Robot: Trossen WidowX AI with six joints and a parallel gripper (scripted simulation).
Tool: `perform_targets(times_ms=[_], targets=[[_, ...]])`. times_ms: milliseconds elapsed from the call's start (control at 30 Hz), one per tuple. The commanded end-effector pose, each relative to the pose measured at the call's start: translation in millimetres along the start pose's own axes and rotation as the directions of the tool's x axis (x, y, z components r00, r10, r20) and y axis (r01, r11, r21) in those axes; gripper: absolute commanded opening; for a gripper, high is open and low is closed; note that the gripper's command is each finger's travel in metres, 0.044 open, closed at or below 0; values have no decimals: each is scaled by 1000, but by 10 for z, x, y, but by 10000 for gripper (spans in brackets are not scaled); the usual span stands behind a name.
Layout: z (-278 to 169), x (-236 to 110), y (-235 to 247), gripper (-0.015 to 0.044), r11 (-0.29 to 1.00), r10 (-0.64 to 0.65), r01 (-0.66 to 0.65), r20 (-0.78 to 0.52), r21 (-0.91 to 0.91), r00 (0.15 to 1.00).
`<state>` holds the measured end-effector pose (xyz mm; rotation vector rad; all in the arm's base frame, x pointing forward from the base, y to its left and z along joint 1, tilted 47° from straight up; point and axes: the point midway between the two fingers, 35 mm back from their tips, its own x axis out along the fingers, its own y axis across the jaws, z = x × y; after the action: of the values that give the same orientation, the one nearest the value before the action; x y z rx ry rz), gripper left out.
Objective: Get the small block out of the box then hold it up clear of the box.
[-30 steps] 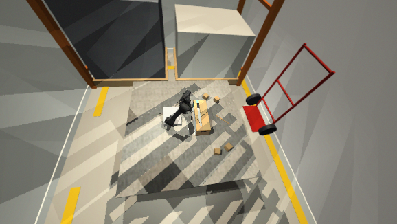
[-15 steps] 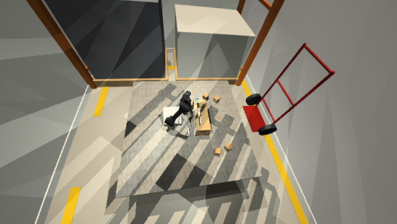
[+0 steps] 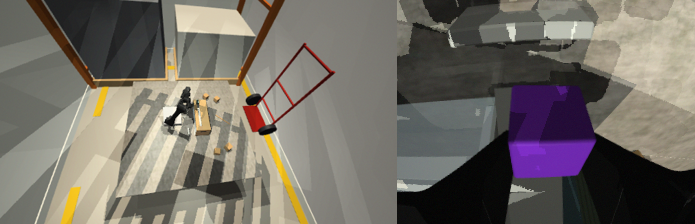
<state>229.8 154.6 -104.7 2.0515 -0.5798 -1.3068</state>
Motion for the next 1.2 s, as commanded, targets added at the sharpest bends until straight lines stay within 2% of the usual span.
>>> perform_targets(times_ms=[0, 500, 867, 1167], targets=[[-14, -65, 29, 0, 1000, -8, 8, 12, -17, 1000], [-218, -560, 259, 0, 959, -149, 150, 23, -243, 989], [-358, -927, 457, 0, 851, -245, 212, -7, -480, 969], [-365, -948, 470, 0, 842, -251, 214, -9, -494, 968]])
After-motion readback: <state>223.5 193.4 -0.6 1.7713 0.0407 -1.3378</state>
